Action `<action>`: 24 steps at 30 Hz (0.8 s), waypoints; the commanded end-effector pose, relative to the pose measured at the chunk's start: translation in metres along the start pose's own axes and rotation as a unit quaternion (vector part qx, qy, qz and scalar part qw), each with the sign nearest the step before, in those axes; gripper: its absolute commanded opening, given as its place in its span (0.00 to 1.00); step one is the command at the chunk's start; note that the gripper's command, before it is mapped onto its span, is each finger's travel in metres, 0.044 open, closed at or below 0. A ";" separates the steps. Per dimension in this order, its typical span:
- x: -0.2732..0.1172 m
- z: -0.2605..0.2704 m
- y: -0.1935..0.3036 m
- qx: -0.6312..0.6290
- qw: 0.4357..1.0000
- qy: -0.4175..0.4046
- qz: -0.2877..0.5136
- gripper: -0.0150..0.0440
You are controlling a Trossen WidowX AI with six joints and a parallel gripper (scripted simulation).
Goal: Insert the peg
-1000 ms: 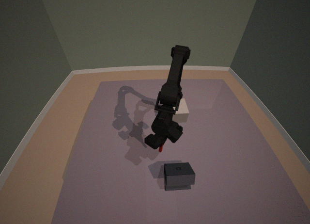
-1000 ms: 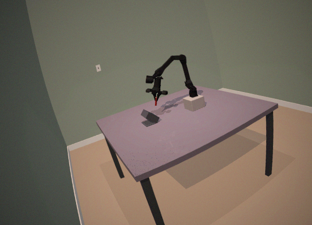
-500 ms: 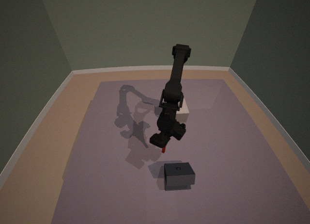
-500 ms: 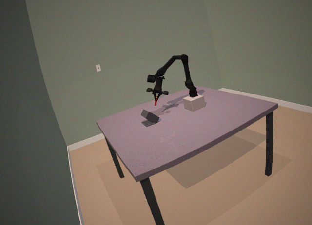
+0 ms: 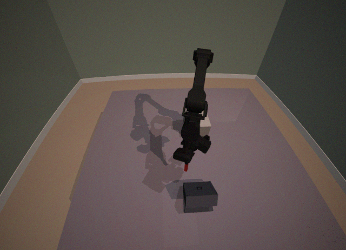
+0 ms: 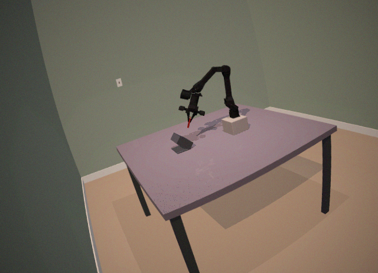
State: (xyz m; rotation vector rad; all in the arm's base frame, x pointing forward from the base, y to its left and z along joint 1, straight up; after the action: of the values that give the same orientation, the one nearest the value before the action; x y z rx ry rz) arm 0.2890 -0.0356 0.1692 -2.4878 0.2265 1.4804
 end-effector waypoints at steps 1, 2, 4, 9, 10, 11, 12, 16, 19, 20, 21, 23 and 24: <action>0.000 0.006 -0.004 -0.022 1.000 0.008 -0.008 0.25; -0.001 0.006 -0.004 -0.026 1.000 0.010 -0.009 0.25; -0.001 0.008 -0.006 -0.034 0.999 0.015 -0.012 0.25; -0.003 0.011 -0.009 -0.054 0.998 0.027 -0.018 0.25; -0.003 0.012 -0.009 -0.058 0.998 0.030 -0.019 0.25; -0.003 0.012 -0.010 -0.062 0.997 0.032 -0.020 0.25; -0.004 0.013 -0.011 -0.066 0.997 0.035 -0.021 0.25; -0.005 0.016 -0.013 -0.082 0.995 0.045 -0.026 0.25; -0.006 0.018 -0.015 -0.094 0.994 0.052 -0.029 0.25; -0.006 0.019 -0.016 -0.098 0.993 0.055 -0.031 0.25; -0.007 0.019 -0.016 -0.102 0.993 0.057 -0.032 0.25; -0.007 0.021 -0.017 -0.110 0.991 0.063 -0.034 0.25; -0.007 0.022 -0.018 -0.114 0.991 0.065 -0.035 0.25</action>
State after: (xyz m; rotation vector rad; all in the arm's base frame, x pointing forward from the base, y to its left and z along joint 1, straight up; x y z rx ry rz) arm 0.2755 -0.0160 0.1704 -2.7114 0.0320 1.3935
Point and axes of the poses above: the point midway between the two fingers, 35 mm back from their tips, its own x axis out along the fingers, its own z axis across the jaws, y = z × x, the point moved 9 cm from there along -x, back along the fingers, and after that the axes turned 3 degrees about -x, right-handed, at the moved point
